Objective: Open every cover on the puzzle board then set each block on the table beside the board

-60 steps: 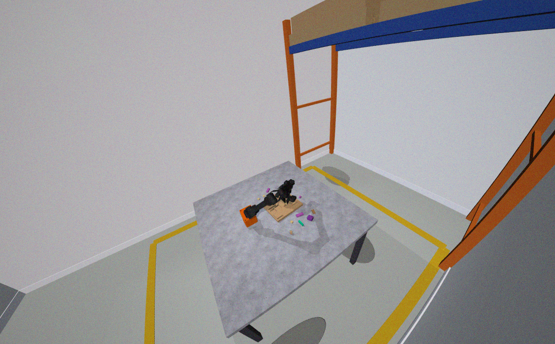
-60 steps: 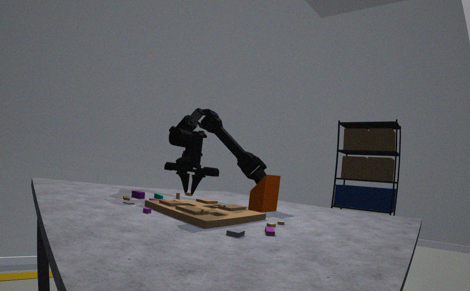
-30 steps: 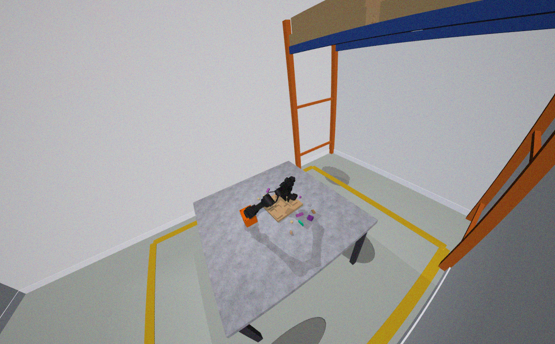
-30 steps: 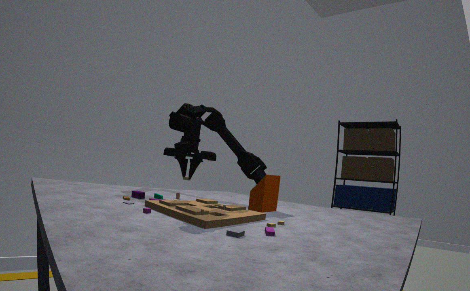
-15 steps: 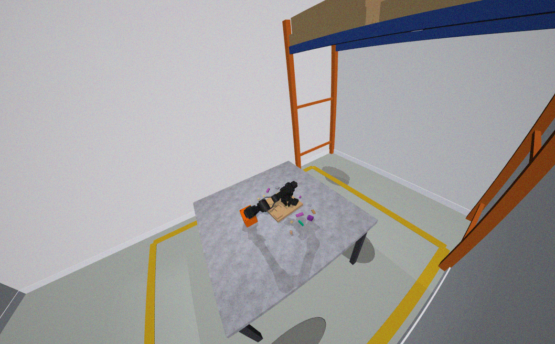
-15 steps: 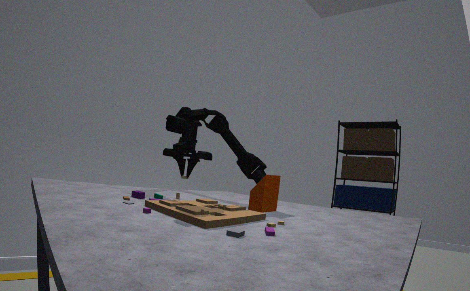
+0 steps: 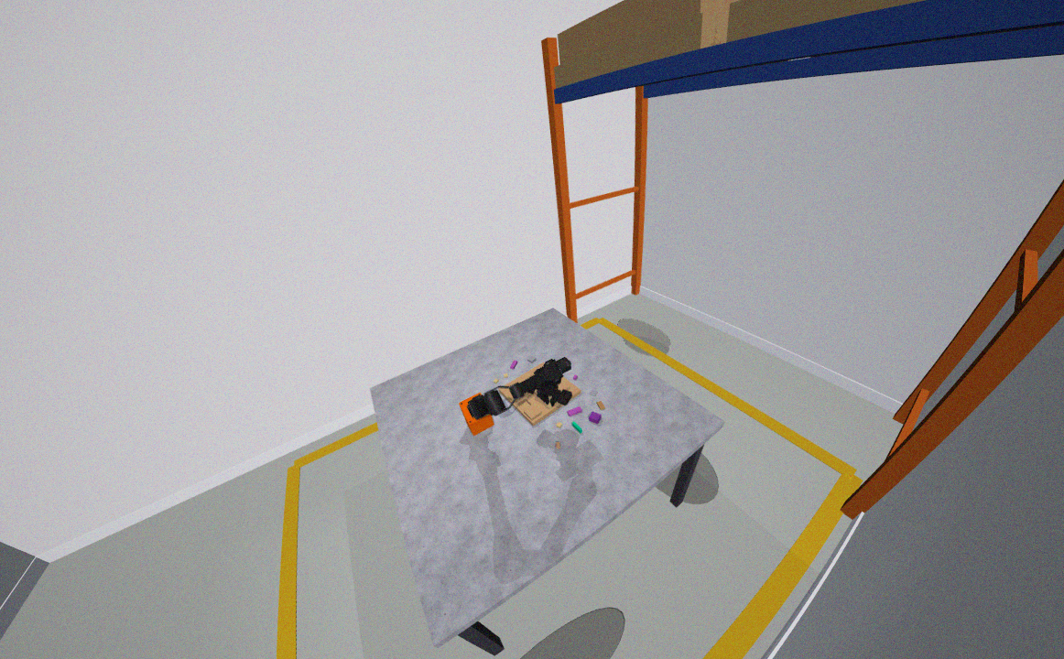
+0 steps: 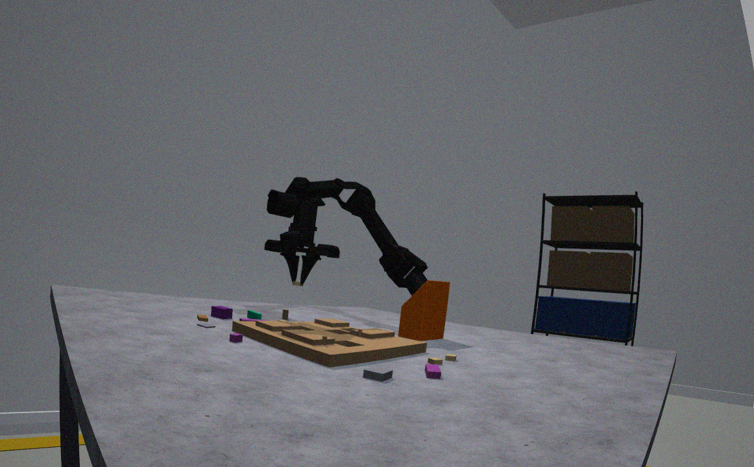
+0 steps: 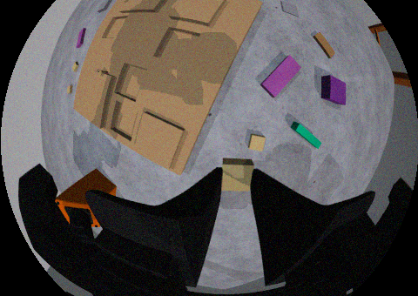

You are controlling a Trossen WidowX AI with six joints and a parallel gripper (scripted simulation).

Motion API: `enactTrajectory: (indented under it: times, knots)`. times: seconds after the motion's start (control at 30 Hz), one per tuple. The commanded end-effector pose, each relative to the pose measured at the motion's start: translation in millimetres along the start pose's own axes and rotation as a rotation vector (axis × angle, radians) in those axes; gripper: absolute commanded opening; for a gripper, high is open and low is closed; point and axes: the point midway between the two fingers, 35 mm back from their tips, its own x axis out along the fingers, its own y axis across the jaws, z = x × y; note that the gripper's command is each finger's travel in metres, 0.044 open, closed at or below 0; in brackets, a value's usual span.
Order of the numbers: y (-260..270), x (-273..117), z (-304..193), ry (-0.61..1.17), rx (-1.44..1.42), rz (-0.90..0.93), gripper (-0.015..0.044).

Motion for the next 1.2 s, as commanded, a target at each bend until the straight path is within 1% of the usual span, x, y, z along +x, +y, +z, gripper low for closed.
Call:
enactTrajectory:
  times: [0.0,0.4,0.57,1.17]
  knots:
    - [-3.8,1.1,-18.7,0.010,-0.007,-0.003,0.0080]
    - [-10.0,0.5,-62.0,0.018,-0.008,-0.014,0.0080]
    - [-10.1,2.9,-62.1,0.018,-0.007,-0.013,0.0080]
    - [-11.2,32.0,-57.7,0.016,-0.005,-0.006,0.0080]
